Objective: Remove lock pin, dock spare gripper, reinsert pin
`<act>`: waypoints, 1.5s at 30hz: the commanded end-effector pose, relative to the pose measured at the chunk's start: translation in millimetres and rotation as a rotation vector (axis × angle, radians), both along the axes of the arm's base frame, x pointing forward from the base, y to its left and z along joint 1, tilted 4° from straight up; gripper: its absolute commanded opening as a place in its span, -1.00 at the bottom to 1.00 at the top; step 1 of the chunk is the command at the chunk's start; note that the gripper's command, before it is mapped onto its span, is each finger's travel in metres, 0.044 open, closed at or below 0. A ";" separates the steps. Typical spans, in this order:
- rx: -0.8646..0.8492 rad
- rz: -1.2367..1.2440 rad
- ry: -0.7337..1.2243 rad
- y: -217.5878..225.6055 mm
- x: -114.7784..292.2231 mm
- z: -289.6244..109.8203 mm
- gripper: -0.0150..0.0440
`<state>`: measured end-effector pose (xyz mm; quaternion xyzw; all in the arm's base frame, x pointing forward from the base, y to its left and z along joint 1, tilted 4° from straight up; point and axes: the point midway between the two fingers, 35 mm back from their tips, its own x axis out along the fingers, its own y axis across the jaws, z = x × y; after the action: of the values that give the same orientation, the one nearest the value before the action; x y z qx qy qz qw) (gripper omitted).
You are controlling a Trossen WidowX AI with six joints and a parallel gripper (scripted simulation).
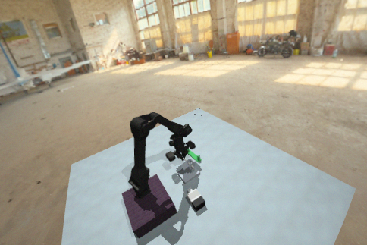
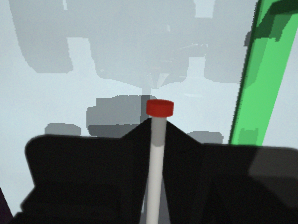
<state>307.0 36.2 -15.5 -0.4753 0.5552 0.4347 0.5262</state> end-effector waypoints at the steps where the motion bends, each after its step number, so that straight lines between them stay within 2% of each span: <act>1: 0.005 0.004 0.000 0.6 0.3 -0.3 -0.49; 15: 0.110 0.005 -0.018 8.7 2.1 7.0 -0.49; 45: 0.114 0.007 -0.006 24.4 6.8 10.1 -0.49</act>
<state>311.5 57.3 -7.4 -0.4492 0.5282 0.4658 0.5498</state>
